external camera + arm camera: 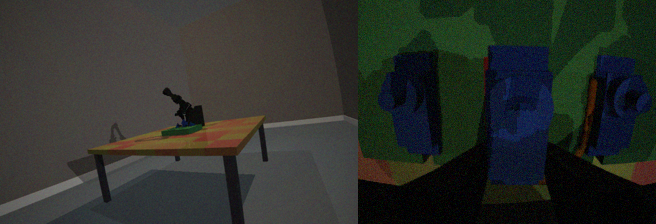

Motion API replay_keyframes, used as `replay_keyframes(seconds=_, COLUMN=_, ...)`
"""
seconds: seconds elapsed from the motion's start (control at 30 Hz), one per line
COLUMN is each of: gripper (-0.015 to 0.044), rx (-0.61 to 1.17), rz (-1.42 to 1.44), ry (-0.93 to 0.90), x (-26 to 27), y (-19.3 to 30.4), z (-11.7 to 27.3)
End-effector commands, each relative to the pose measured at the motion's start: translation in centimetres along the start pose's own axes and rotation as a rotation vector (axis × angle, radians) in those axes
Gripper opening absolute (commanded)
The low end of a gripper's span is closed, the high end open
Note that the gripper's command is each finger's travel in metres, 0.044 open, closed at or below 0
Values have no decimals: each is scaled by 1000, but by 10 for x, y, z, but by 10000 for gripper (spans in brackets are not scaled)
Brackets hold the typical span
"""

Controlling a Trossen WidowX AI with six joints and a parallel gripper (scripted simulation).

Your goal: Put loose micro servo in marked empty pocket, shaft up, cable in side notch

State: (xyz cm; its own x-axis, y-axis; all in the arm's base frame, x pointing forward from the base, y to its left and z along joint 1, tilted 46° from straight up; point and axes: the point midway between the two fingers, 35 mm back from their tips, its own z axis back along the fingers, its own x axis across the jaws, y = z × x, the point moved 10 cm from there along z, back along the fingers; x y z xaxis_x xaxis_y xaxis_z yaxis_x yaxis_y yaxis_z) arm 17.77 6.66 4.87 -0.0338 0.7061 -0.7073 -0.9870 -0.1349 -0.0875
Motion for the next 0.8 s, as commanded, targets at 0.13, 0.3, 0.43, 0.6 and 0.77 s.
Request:
replay_keyframes(seconds=0.13, gripper=0, rx=-6, rz=5, ry=6, x=0, y=0, z=-7)
replay_keyframes(seconds=0.3, gripper=0, rx=-6, rz=5, ry=6, x=0, y=0, z=-12)
replay_keyframes(seconds=0.43, gripper=0, rx=-6, rz=5, ry=7, x=0, y=0, z=-15)
replay_keyframes(seconds=0.6, gripper=0, rx=-6, rz=5, ry=7, x=0, y=0, z=-19)
replay_keyframes(seconds=0.77, gripper=0, rx=-6, rz=5, ry=7, x=0, y=0, z=-24)
